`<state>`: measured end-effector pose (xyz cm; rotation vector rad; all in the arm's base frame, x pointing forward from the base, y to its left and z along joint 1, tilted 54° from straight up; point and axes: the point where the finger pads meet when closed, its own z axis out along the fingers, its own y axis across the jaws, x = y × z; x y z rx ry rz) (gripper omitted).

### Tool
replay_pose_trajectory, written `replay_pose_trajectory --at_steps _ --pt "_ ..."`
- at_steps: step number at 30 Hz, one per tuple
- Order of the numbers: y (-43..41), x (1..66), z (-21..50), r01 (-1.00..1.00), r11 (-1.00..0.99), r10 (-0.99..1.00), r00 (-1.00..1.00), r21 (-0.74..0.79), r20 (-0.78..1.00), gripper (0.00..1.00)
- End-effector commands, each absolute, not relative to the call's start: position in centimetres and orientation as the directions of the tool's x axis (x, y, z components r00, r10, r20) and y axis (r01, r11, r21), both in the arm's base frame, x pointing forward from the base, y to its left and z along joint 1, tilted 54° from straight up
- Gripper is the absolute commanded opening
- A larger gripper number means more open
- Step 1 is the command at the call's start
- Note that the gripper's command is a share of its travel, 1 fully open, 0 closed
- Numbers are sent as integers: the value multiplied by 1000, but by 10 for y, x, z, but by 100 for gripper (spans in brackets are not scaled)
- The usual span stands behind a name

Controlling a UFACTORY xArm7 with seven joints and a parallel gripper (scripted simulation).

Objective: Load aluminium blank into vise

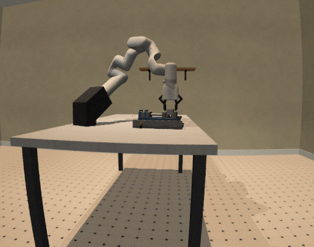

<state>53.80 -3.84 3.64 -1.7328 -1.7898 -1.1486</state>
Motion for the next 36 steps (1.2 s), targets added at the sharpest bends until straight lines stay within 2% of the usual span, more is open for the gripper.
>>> replay_pose_trajectory --at_steps 1,36 --pt "-41 539 37 954 -107 632 -154 282 760 69" --pt "-80 526 66 954 -107 632 -154 282 760 69"
